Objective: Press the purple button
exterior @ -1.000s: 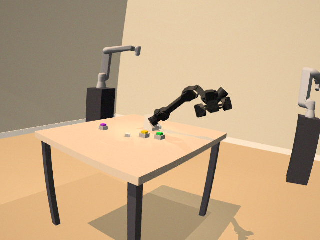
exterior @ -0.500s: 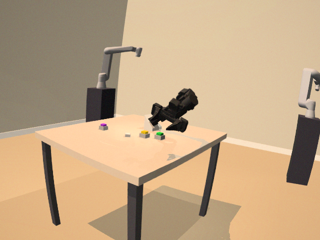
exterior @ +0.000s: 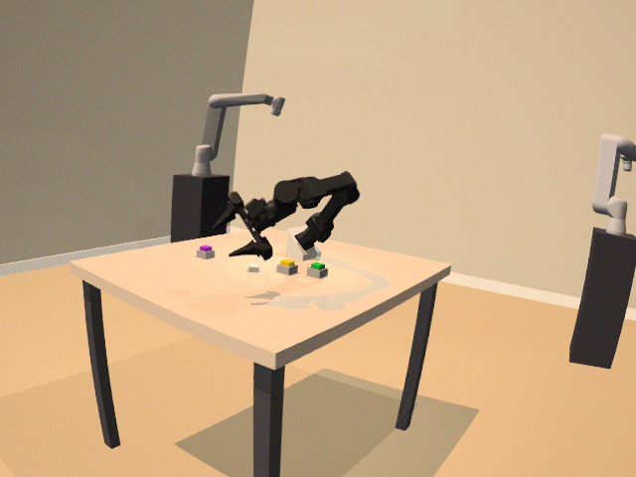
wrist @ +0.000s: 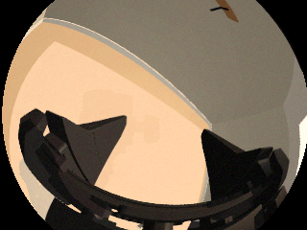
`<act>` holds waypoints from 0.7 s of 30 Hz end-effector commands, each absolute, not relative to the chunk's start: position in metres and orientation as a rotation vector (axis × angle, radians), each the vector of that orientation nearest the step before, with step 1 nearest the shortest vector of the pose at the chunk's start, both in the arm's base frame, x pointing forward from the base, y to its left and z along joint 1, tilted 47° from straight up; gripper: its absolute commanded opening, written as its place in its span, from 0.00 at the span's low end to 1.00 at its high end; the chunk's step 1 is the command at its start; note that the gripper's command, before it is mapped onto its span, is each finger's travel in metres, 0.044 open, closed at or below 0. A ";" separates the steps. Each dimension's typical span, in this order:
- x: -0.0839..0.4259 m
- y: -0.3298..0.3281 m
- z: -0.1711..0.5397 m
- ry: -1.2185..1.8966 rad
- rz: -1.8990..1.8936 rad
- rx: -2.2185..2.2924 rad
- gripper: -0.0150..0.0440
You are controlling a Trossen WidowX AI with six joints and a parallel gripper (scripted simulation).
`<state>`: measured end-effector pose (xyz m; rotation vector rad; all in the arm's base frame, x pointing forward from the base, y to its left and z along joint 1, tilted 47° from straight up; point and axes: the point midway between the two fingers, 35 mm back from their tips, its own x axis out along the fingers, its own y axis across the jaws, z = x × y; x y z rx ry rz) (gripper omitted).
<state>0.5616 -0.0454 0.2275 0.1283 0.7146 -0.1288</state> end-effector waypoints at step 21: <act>0.358 -0.245 -0.026 1.462 0.280 0.359 0.93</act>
